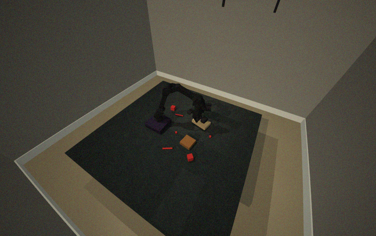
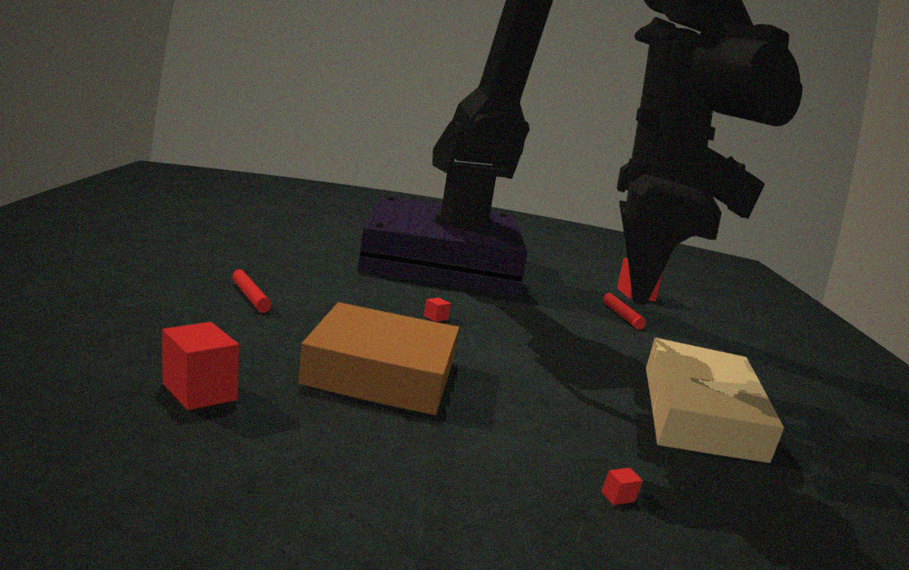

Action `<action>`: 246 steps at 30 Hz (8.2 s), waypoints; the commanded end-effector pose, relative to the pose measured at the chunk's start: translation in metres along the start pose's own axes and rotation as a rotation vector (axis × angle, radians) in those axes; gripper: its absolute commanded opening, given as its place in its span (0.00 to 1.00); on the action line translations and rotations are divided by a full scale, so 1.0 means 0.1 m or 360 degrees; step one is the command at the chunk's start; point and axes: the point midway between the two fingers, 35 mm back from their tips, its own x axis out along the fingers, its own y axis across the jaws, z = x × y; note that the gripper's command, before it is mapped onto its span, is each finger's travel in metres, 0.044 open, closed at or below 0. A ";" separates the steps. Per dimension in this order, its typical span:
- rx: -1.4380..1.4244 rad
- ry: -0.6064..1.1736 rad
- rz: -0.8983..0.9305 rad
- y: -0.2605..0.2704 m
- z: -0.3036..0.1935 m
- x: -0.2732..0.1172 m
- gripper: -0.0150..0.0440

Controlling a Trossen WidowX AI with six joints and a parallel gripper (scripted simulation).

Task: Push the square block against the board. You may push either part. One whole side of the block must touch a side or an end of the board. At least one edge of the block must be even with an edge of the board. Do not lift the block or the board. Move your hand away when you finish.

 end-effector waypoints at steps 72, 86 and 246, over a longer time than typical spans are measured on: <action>0.1178 0.0014 -0.0003 -0.26 -0.71 -0.31 0.25; 0.1941 0.0040 -0.0015 -0.34 -1.13 -0.19 0.25; 0.4563 -0.0030 -0.0073 -0.52 -2.44 0.16 0.25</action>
